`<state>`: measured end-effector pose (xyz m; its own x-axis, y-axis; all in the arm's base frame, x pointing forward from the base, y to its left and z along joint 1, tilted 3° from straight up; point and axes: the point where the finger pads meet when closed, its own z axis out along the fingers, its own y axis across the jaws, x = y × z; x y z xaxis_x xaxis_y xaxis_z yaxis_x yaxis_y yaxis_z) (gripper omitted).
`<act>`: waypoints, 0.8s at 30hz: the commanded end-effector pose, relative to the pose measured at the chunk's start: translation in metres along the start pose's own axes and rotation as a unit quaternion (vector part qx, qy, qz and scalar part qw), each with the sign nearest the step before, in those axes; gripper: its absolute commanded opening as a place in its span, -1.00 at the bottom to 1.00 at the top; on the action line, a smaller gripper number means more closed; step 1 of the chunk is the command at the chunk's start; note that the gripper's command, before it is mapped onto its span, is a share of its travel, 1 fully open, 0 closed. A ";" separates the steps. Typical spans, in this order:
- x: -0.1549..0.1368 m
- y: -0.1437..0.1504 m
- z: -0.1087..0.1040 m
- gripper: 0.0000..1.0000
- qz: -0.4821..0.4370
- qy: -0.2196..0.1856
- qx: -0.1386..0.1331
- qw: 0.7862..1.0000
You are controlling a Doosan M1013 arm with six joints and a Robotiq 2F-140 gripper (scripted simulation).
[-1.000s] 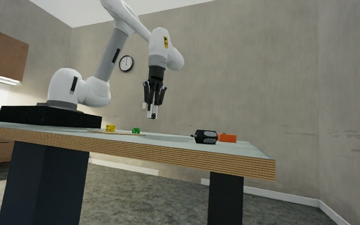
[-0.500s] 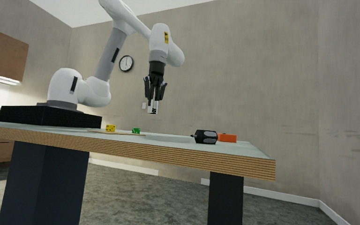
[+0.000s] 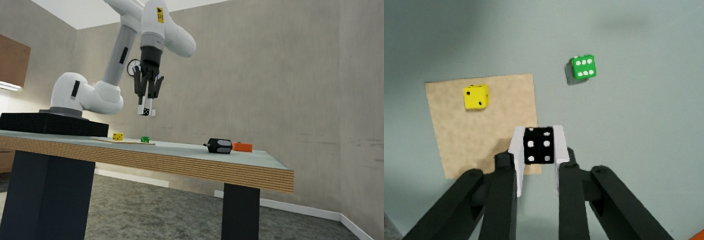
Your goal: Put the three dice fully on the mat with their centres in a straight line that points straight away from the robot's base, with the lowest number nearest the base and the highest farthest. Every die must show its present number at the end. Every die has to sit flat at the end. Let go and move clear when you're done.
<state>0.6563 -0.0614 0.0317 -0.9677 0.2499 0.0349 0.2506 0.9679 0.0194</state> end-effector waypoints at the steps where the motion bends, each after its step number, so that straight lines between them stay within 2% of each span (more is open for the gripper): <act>1: -0.019 -0.051 -0.001 -0.57 -0.016 0.001 -0.003 1.000; 2: -0.019 -0.051 -0.001 -0.57 -0.016 0.001 -0.003 1.000; 3: -0.023 -0.067 -0.001 -0.57 -0.020 0.001 -0.003 1.000; 5: -0.025 -0.076 -0.001 -0.57 -0.022 0.001 -0.003 1.000; 19: -0.025 -0.076 0.000 -0.57 -0.022 0.001 -0.003 1.000; 24: -0.025 -0.076 0.007 -0.57 -0.023 0.001 -0.003 1.000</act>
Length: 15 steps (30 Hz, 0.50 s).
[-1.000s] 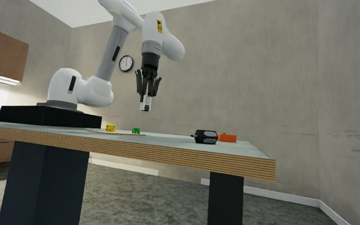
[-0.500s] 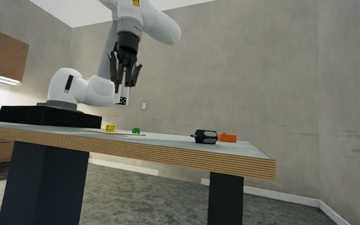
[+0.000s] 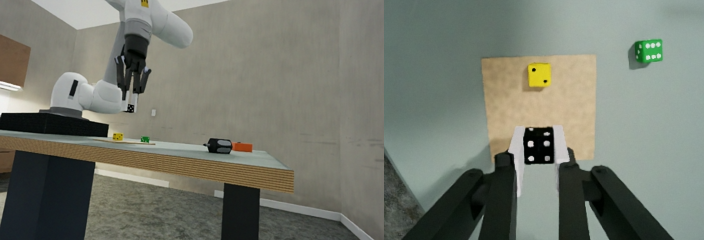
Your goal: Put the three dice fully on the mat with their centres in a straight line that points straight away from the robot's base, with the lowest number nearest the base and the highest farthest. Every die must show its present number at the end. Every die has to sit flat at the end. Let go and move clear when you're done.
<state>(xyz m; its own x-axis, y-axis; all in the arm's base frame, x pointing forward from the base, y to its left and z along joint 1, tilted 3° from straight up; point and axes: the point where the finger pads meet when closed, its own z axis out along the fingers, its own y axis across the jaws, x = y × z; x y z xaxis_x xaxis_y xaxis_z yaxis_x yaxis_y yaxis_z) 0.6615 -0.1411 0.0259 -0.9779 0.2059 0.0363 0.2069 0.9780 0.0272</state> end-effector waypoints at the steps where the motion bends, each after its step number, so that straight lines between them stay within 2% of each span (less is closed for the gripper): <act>1: 0.000 0.000 0.006 -0.57 0.000 -0.001 0.000 1.000; 10: -0.001 0.000 0.046 -0.57 0.000 -0.001 0.000 1.000; 12: -0.001 0.000 0.046 -0.57 0.000 -0.001 0.000 1.000; 15: -0.001 0.001 0.060 -0.57 0.000 -0.001 0.000 1.000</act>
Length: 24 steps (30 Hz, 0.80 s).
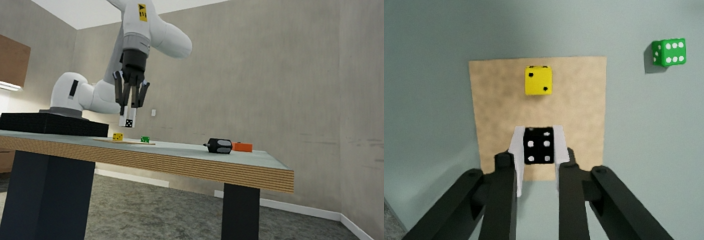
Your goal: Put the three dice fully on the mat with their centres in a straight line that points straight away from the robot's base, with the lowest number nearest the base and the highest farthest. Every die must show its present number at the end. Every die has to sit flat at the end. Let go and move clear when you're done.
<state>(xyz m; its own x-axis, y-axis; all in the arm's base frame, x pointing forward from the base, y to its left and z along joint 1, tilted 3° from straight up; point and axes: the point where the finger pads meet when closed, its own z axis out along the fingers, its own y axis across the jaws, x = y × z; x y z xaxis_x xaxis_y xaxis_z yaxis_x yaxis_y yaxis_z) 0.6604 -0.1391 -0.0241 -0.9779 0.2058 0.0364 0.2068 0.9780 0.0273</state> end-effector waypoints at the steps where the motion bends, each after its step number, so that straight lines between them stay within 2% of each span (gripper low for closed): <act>1: -0.001 0.000 0.015 -0.57 0.000 -0.001 0.000 1.000; 10: -0.001 0.000 0.039 -0.57 0.000 -0.001 0.000 1.000; 24: -0.001 0.000 0.041 -0.57 0.000 -0.001 0.000 1.000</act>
